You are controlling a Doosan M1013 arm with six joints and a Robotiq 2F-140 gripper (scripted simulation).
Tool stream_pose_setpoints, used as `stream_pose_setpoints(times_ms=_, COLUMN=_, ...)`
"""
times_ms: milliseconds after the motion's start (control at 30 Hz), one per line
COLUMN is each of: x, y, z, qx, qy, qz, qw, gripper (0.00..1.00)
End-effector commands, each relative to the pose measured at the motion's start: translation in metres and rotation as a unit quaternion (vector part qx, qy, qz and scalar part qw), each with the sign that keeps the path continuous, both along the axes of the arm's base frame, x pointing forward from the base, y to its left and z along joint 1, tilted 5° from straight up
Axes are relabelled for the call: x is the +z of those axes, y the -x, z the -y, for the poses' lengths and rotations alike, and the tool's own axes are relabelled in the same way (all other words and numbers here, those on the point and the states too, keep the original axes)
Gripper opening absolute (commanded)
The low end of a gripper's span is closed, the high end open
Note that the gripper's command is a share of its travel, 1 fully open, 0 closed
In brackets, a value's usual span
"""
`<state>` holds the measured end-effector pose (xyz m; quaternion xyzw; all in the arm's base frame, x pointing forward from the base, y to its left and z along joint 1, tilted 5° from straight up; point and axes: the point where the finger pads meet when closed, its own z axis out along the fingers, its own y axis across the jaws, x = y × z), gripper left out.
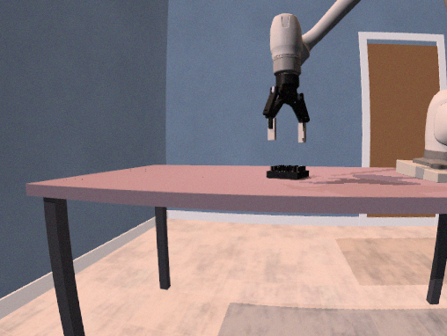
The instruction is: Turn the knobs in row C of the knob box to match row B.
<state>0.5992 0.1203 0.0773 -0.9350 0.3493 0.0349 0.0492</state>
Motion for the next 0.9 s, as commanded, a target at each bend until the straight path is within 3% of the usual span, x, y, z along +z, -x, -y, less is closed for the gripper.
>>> stream_pose_setpoints(times_ms=0, x=-0.019, y=0.02, z=0.014, qx=0.019, qy=0.012, qz=0.002, qw=1.0, gripper=1.0)
stream_pose_setpoints(times_ms=133, x=-0.027, y=0.031, z=0.02, qx=0.03, qy=0.018, qz=0.001, qw=0.999, gripper=1.0)
stream_pose_setpoints(times_ms=867, x=-0.027, y=0.031, z=0.02, qx=0.03, qy=0.018, qz=0.001, qw=0.999, gripper=1.0)
